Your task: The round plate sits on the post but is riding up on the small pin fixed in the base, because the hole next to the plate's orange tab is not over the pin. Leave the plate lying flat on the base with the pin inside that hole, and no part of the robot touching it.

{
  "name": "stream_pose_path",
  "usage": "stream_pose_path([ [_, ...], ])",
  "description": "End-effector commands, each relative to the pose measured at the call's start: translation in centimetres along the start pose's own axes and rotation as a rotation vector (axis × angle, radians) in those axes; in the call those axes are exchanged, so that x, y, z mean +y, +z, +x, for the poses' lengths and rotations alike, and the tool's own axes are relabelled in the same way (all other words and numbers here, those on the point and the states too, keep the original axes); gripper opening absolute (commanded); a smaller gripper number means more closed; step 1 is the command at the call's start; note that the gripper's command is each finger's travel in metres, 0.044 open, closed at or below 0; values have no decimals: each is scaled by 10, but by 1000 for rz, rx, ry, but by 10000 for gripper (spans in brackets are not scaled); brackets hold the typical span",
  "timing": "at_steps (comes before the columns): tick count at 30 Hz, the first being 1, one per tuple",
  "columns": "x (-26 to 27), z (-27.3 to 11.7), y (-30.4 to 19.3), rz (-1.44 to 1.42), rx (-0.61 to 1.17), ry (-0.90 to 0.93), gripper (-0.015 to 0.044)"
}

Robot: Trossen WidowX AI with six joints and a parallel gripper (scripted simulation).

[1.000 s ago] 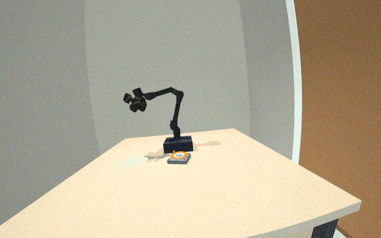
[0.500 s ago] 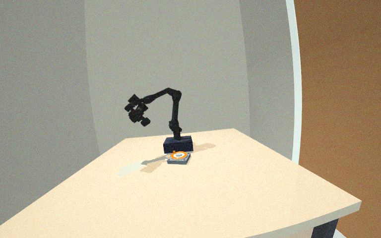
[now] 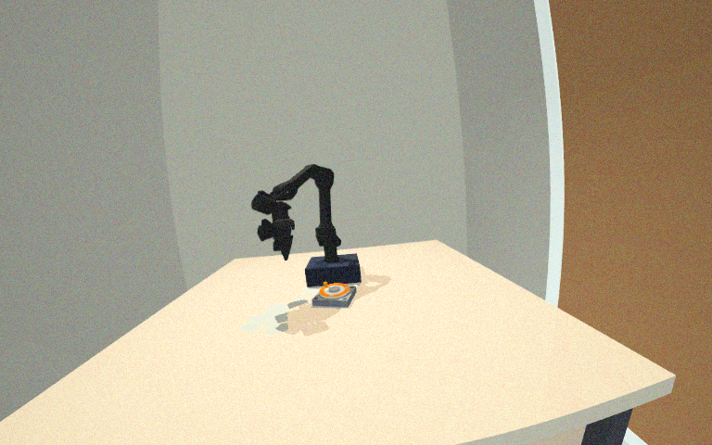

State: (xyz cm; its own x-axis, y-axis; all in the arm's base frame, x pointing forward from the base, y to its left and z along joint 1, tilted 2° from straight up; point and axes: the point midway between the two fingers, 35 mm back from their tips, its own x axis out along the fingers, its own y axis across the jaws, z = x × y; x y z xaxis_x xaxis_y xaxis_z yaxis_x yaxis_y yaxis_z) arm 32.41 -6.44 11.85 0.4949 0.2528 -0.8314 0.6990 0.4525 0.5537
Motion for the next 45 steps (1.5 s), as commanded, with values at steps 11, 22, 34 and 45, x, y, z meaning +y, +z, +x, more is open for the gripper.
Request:
stream_pose_path([
  [11,-43,46,-110,-1179,422,-482,0],
  [22,-44,45,-112,-1179,423,-482,0],
  [34,-70,81,-115,-1179,423,-482,0],
  [45,-75,81,-120,-1179,423,-482,0],
])
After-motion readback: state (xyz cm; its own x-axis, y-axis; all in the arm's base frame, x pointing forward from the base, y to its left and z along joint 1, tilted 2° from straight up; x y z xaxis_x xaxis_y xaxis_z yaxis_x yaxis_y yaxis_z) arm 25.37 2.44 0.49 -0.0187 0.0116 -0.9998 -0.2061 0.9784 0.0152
